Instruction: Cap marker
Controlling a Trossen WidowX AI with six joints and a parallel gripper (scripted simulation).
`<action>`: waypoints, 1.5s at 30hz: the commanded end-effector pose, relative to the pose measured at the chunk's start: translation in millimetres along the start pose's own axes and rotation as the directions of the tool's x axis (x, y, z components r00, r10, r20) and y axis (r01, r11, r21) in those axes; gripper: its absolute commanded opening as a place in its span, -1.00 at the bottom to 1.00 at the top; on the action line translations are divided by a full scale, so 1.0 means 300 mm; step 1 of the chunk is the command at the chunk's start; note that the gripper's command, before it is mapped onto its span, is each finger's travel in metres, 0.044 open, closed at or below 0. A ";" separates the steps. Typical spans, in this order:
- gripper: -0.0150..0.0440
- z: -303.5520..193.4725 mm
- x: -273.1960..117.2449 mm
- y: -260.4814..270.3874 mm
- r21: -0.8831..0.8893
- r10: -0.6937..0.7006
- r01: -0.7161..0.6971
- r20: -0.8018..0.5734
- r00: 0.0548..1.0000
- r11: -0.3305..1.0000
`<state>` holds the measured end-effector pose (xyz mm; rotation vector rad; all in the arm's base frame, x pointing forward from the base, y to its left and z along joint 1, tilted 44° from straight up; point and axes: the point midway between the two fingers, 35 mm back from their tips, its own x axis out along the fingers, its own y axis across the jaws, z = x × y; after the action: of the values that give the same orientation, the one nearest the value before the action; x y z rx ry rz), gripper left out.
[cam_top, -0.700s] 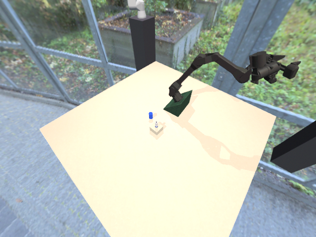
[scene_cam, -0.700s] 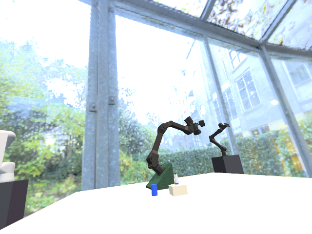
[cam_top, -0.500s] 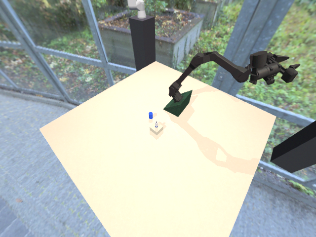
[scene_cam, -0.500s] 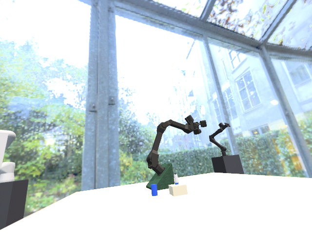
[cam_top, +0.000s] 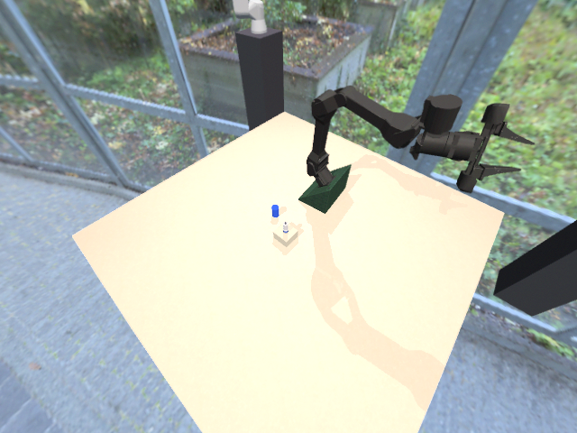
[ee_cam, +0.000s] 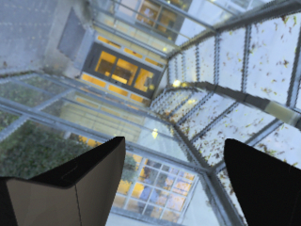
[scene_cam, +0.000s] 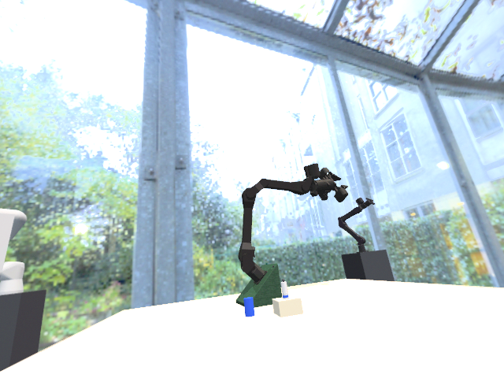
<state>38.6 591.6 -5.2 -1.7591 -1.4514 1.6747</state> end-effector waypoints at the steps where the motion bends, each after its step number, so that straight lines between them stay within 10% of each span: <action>1: 0.36 -0.148 -0.141 0.139 0.282 0.175 -0.144 -0.089 0.981 0.949; 13: 0.36 -0.377 -0.702 0.532 0.915 0.656 -0.118 -0.182 0.733 0.385; 25: 0.36 -0.266 -1.349 0.802 0.899 0.945 0.415 -0.007 0.326 -0.137; 38: 0.36 0.145 -1.958 0.848 0.393 0.921 0.919 0.372 -0.114 -0.045; 45: 0.36 0.203 -2.017 0.833 0.337 0.896 0.942 0.415 -0.156 0.008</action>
<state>221.0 -23.0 119.8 -1.0035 1.5702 -0.1673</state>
